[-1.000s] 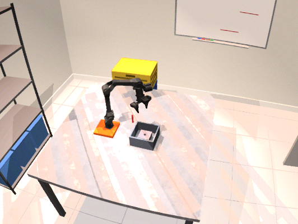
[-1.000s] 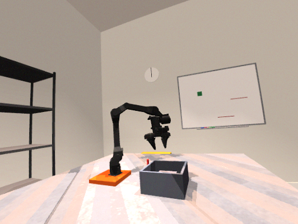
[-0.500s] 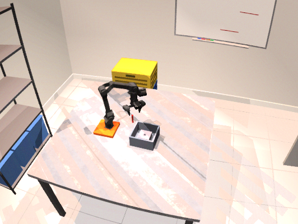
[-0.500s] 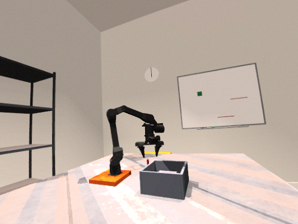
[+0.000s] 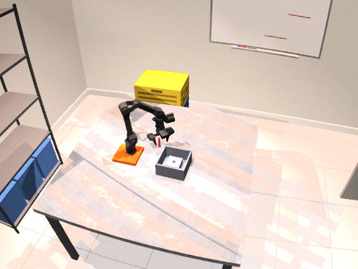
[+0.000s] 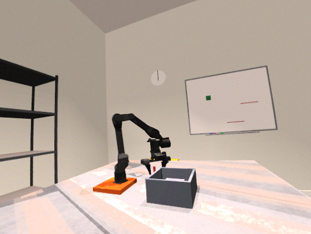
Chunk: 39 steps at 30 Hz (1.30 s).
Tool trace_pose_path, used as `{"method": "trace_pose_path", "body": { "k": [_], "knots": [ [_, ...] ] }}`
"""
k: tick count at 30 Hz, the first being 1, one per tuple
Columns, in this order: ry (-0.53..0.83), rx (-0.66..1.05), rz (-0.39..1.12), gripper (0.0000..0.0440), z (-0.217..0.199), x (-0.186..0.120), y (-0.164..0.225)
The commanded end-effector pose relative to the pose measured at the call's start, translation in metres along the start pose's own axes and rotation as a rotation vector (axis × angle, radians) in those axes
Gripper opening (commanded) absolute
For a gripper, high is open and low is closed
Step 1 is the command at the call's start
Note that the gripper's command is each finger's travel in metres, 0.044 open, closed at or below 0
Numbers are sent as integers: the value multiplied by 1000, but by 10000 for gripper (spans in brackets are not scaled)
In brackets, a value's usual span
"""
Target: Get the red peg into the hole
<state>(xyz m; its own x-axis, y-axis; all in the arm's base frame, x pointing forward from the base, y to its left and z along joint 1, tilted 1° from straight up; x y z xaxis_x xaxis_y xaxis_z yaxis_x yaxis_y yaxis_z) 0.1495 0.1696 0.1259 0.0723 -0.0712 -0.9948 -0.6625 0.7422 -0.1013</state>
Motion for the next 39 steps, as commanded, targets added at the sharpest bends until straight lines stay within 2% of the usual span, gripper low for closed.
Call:
{"method": "trace_pose_path", "body": {
  "k": [1, 11, 15, 20, 34, 39],
  "knots": [
    [28, 3, 9, 366, -4, 14, 0],
    [90, 35, 24, 104, -4, 32, -1],
    [112, 42, 22, 24, -2, 34, -1],
    [80, 30, -16, 0, 5, 16, -7],
    [-30, 101, -95, 0, 20, -53, -36],
    [-52, 167, -125, 0, 23, -67, -52]
  ]
}}
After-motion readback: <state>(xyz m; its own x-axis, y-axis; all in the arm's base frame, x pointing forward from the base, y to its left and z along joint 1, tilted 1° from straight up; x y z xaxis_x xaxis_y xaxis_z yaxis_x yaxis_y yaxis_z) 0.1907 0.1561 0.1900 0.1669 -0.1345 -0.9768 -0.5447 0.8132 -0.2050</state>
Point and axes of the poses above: the point midway between the two fingers, 35 mm back from their tips, its own x axis out along the fingers, its own z axis across the jaws, y = z × x, the point moved 8 cm from there along -x, back along the fingers, and after that the axes turned 14 degrees about x, right-handed, at the moved point
